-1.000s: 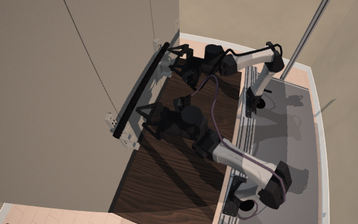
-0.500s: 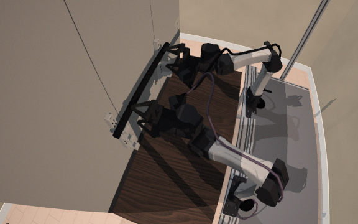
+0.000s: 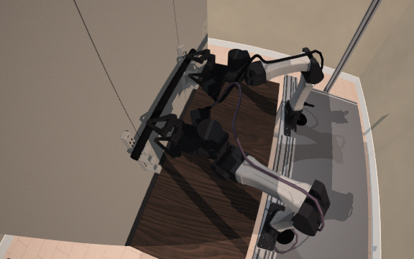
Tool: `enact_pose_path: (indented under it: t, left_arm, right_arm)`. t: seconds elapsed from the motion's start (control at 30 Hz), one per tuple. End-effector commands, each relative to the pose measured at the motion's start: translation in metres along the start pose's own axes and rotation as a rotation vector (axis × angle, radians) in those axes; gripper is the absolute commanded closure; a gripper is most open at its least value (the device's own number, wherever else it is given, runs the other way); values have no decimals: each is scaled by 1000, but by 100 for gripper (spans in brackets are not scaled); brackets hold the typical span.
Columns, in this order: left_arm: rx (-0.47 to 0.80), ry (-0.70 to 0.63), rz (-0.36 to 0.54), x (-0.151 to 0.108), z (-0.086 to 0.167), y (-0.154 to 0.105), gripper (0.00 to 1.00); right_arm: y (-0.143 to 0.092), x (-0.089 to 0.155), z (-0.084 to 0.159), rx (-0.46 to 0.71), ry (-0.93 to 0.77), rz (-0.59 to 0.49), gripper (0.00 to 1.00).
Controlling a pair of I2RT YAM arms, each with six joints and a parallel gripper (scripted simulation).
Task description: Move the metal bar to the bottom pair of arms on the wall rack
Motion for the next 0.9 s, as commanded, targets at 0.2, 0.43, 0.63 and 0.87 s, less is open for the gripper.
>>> enact_pose_path:
  t: [0.2,0.43,0.63,0.87]
  left_arm:
    - [-1,4,-23,7,2,15,0]
    - [-1,3,-24,7,2,21,0]
    - [-1,3,-24,7,2,21,0]
    - [0,3,-24,7,2,21,0]
  right_arm:
    - [16,-5,0,-7,2,9,0]
    - [22,-4,0,-8,2,9,0]
    - [22,-4,1,-7,2,8,0]
    - [22,-4,1,-7,3,8,0]
Point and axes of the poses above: on each arm, the point where the finger pads meet when closed, its own y axis out along the fingers, its own x axis across the jaws, z = x × y, the point moved 2 cm from there along -y, back along the fingers, and after that the axes turned 15 degrees about y, right-handed, at the moved point
